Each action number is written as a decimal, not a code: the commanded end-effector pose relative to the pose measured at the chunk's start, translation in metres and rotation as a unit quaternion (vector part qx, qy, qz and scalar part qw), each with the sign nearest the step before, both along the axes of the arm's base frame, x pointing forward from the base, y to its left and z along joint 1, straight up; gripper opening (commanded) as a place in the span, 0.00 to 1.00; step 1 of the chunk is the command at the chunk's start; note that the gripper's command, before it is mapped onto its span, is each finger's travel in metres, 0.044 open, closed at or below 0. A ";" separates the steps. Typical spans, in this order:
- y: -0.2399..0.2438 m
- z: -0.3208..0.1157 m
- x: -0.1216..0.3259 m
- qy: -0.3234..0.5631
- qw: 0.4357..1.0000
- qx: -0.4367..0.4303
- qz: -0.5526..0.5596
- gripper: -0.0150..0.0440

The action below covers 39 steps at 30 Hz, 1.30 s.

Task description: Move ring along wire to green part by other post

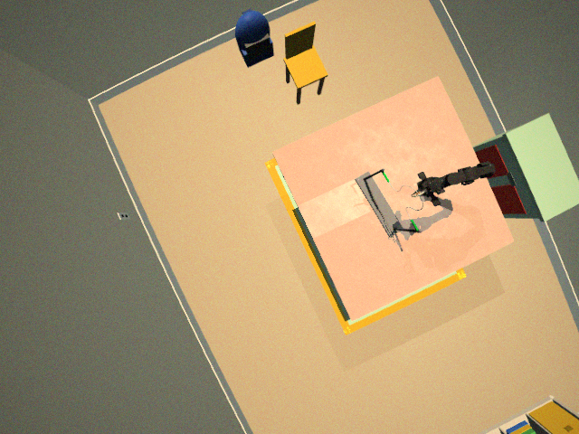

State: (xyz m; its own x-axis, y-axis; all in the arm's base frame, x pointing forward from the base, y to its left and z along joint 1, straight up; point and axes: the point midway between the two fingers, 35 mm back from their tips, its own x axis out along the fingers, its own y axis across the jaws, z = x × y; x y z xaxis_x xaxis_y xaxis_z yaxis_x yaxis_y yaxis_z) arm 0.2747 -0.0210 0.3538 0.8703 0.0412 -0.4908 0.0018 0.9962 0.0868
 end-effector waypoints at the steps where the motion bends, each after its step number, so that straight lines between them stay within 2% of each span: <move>1: -0.001 -0.003 0.000 0.000 1.000 -0.025 0.000 0.00; 39: -0.019 0.000 0.002 -0.030 0.959 -0.282 -0.005 0.00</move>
